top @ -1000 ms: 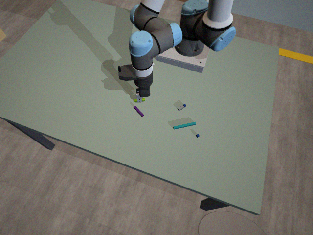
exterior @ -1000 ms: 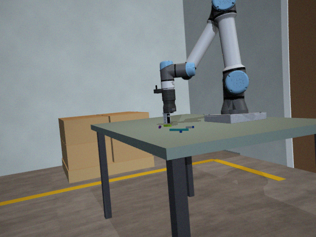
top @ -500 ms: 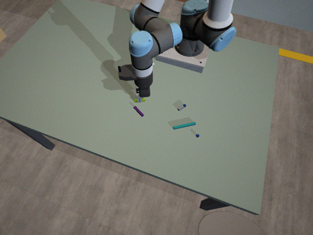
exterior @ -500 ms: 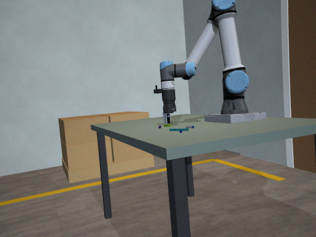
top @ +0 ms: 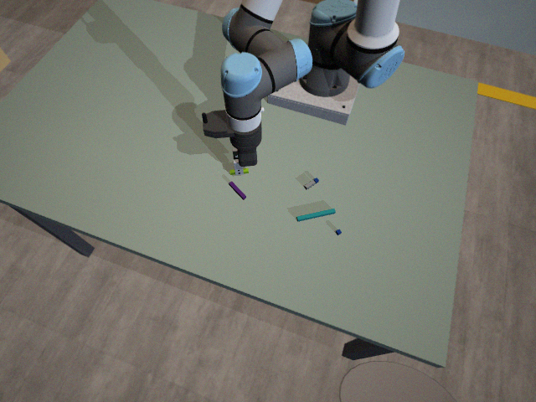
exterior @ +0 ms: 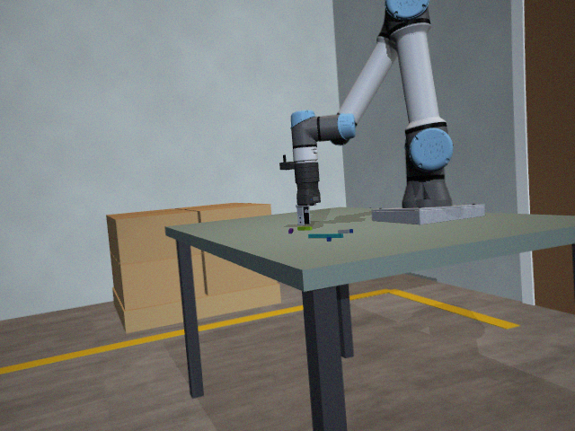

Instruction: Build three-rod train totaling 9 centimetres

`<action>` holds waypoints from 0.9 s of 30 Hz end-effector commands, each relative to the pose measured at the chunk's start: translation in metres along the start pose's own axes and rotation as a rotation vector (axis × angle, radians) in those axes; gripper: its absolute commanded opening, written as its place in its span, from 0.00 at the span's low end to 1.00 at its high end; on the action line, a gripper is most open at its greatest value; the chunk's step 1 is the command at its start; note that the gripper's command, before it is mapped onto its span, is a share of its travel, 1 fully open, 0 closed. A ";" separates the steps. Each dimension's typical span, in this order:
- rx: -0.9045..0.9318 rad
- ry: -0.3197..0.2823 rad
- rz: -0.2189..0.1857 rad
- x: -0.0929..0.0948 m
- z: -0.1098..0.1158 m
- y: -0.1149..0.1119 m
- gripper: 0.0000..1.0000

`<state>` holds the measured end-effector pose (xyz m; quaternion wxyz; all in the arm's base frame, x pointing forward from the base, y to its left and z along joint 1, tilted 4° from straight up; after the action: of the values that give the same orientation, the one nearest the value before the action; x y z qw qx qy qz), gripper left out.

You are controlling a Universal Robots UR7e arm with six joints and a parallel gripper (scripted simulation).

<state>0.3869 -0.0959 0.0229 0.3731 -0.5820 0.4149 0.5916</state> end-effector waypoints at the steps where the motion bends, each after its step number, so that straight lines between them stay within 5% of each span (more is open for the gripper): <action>1: 0.002 -0.003 0.003 0.005 0.001 0.002 0.54; 27: 0.002 0.000 0.001 0.017 0.000 0.001 0.54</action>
<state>0.3856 -0.0962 0.0062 0.3730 -0.5811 0.4149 0.5925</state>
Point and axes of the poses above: the point where the finger pads meet when closed, its own x axis out along the fingers, its own y axis across the jaws, z = x × y, the point moved 4 cm from there along -x, back along the fingers, and after that the axes turned 9 degrees about x, right-handed, at the moved point
